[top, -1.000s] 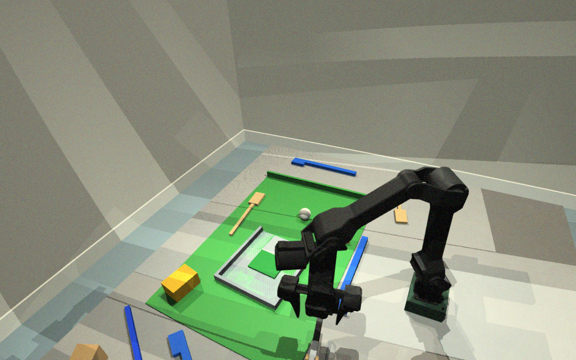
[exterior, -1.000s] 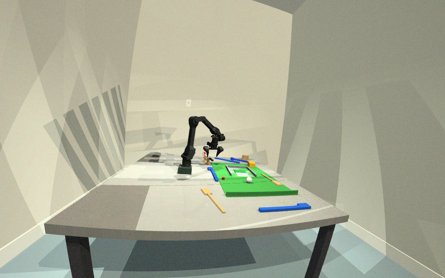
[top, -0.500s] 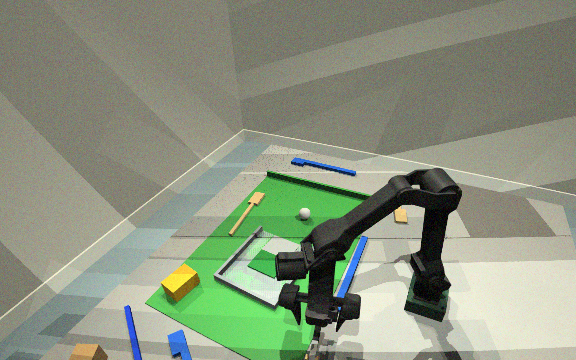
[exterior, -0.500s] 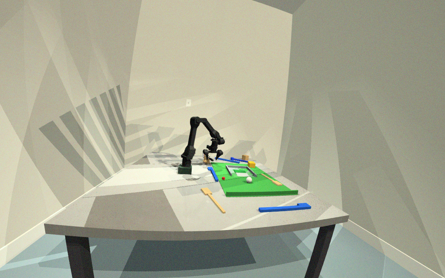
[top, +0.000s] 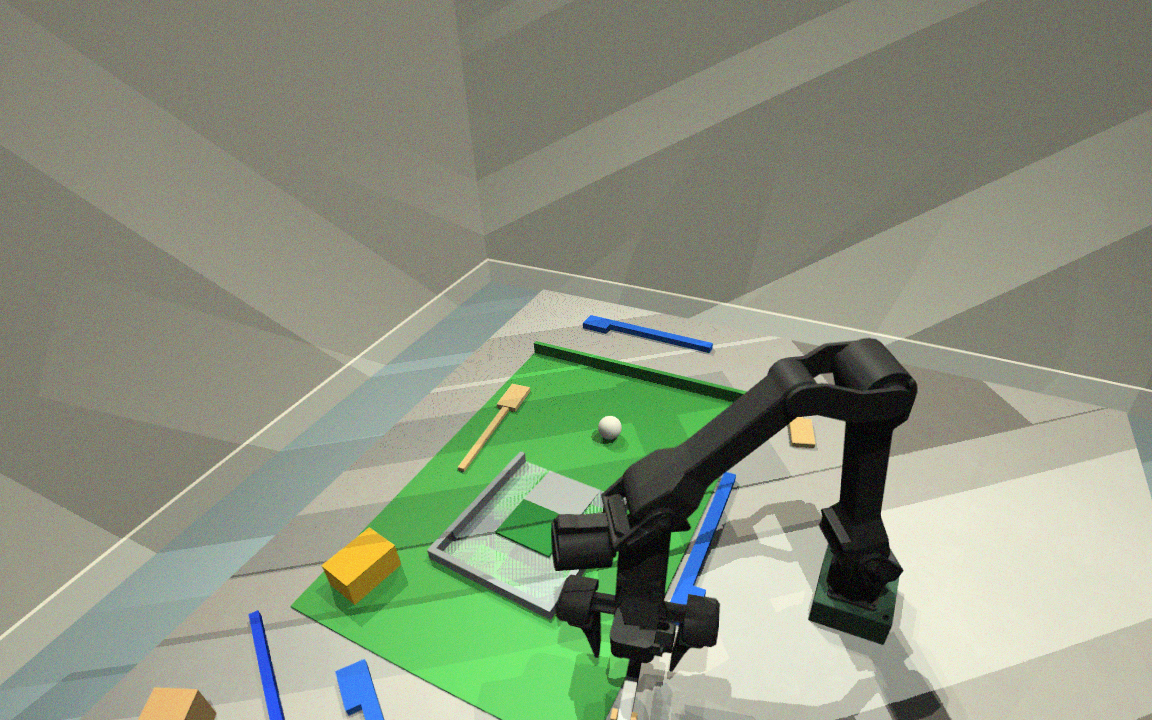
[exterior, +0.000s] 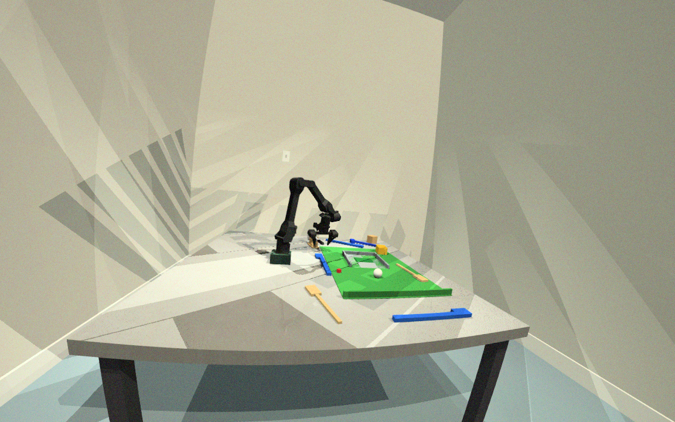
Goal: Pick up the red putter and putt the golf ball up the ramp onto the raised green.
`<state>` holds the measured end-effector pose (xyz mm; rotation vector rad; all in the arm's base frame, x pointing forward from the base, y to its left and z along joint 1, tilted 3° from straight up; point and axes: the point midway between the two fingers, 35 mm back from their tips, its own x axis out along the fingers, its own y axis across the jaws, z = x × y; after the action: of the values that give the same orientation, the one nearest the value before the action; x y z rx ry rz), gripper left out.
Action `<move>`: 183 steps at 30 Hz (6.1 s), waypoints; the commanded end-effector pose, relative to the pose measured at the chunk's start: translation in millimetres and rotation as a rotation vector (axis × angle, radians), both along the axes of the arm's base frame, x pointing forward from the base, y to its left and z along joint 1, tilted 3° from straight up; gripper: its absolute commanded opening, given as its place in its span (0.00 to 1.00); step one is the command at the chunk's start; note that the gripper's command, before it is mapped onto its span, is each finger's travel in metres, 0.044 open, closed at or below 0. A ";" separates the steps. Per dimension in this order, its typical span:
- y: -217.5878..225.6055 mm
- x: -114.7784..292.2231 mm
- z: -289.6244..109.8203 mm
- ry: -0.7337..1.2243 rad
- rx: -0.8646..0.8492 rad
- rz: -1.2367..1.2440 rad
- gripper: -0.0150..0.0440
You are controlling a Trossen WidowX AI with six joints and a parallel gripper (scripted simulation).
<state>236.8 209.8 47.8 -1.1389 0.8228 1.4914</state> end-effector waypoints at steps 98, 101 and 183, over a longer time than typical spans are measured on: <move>-217.5 85.3 85.0 0.097 -0.117 -0.939 0.25; -236.1 84.5 85.0 0.105 -0.127 -1.002 0.25; -456.7 -7.2 15.4 0.290 -0.192 -1.862 0.25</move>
<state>229.6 -247.0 69.0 0.0644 1.5340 -0.0444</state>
